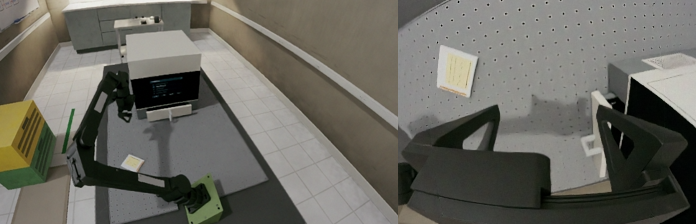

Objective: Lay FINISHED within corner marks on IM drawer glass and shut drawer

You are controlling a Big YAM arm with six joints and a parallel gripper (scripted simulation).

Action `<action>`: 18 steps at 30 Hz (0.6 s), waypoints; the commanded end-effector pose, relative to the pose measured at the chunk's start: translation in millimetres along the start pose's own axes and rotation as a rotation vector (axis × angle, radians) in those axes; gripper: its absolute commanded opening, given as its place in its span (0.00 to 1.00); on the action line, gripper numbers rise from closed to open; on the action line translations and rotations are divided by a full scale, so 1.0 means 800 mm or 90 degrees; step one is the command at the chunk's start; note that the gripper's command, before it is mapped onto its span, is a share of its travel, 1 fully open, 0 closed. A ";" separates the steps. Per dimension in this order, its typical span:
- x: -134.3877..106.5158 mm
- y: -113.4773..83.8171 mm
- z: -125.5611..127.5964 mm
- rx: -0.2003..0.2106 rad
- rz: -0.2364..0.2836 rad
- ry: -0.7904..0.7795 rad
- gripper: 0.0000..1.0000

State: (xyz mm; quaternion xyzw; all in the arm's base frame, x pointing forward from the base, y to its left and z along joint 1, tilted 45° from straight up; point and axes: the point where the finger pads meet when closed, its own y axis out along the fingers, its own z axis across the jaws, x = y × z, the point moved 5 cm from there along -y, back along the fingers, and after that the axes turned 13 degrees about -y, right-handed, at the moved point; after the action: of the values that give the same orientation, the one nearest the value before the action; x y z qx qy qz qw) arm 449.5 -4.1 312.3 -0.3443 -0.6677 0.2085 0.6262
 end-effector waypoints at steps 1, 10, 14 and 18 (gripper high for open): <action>0.001 -0.004 -0.001 -0.005 0.000 -0.002 1.00; 0.001 -0.004 -0.001 -0.005 0.000 -0.002 1.00; 0.001 -0.004 -0.001 -0.005 0.000 -0.002 1.00; -0.011 -0.012 0.005 -0.006 0.003 0.040 1.00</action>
State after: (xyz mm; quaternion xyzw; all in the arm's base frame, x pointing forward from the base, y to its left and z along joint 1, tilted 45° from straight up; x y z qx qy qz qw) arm 449.3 -4.2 312.3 -0.3444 -0.6665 0.2081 0.6276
